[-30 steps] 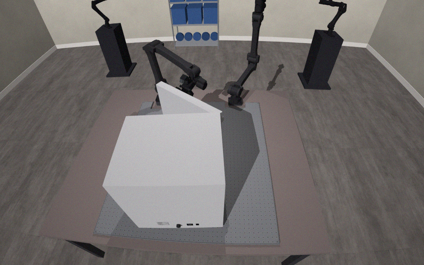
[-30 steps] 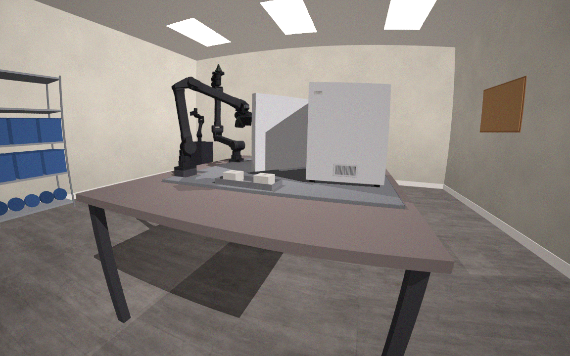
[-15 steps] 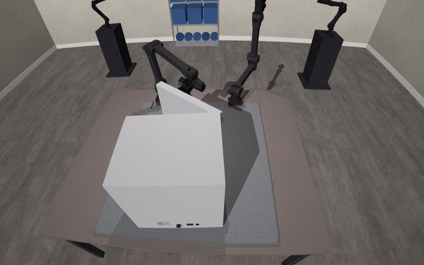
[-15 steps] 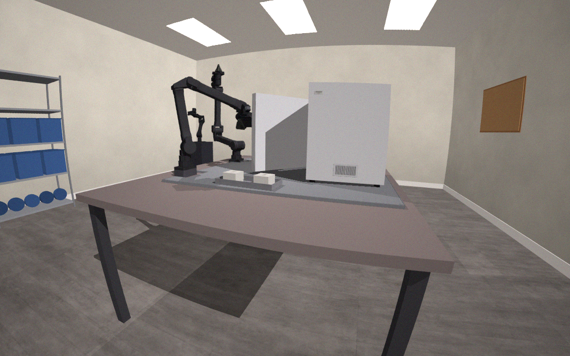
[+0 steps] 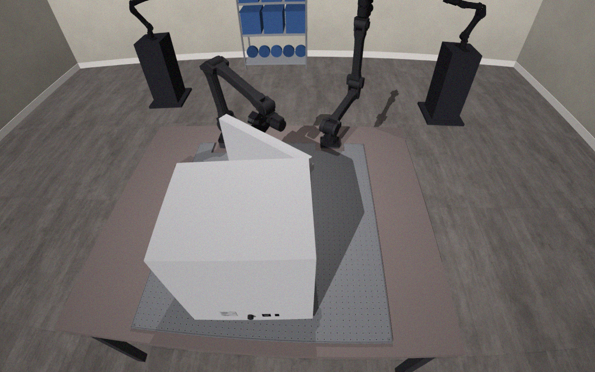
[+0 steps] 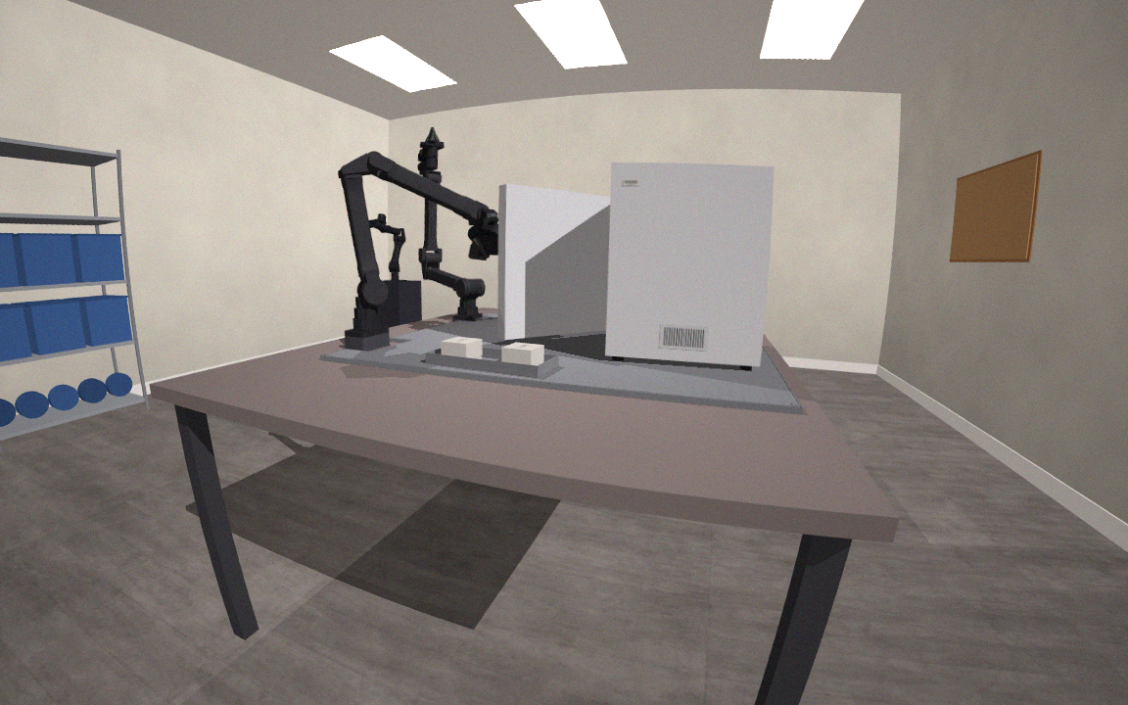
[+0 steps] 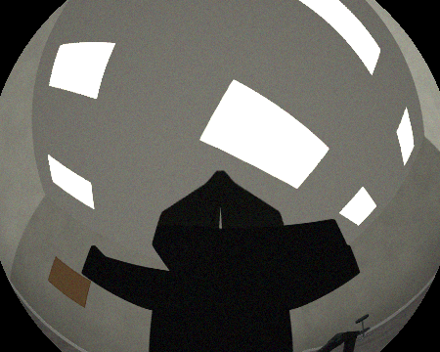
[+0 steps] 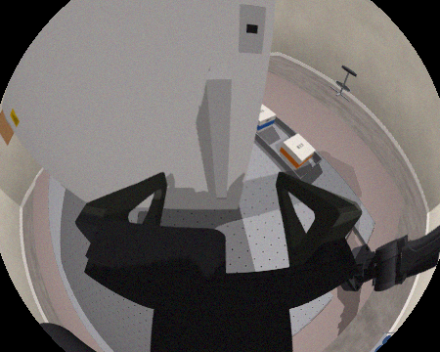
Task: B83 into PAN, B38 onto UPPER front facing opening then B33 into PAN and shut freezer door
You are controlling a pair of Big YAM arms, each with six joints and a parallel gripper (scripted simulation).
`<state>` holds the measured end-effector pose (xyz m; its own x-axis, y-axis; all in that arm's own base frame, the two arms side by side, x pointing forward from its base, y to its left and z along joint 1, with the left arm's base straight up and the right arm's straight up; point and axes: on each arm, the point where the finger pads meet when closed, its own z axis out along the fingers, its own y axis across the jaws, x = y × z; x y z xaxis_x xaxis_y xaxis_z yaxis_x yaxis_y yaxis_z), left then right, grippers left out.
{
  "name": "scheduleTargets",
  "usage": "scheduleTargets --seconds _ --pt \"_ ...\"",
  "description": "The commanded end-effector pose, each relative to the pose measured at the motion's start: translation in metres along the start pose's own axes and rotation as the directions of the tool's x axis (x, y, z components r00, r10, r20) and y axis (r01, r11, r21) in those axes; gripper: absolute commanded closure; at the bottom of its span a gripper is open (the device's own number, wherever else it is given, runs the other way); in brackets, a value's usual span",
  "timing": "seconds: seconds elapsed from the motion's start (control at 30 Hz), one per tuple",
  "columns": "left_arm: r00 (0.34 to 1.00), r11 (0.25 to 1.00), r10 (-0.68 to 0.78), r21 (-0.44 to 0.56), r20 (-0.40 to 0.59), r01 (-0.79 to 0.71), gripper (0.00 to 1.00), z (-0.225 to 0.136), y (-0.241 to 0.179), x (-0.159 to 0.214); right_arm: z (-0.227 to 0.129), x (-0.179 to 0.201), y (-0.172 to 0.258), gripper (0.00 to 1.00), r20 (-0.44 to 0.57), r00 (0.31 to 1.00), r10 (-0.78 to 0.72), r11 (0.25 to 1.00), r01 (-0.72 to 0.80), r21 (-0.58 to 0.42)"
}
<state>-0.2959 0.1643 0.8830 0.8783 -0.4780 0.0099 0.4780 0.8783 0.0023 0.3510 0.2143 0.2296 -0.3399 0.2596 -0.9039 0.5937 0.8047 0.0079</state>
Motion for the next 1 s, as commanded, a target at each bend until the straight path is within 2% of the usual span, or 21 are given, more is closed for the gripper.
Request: scheduleTargets --seconds 0.0,0.17,0.97 --pt "0.999 1.000 -0.013 -0.002 -0.037 0.012 1.00 0.001 0.001 0.013 -0.012 -0.014 0.015 0.00 0.009 1.000 0.004 1.000 -0.003 -0.027" --pt "0.999 1.000 -0.013 -0.002 -0.037 0.012 1.00 0.001 0.001 0.013 0.004 -0.013 -0.001 0.00 0.010 1.000 0.011 1.000 -0.011 -0.006" --pt "0.999 1.000 -0.013 -0.002 -0.037 0.012 1.00 0.001 0.001 0.013 0.027 -0.015 -0.001 0.00 0.006 1.000 0.000 1.000 0.000 0.000"
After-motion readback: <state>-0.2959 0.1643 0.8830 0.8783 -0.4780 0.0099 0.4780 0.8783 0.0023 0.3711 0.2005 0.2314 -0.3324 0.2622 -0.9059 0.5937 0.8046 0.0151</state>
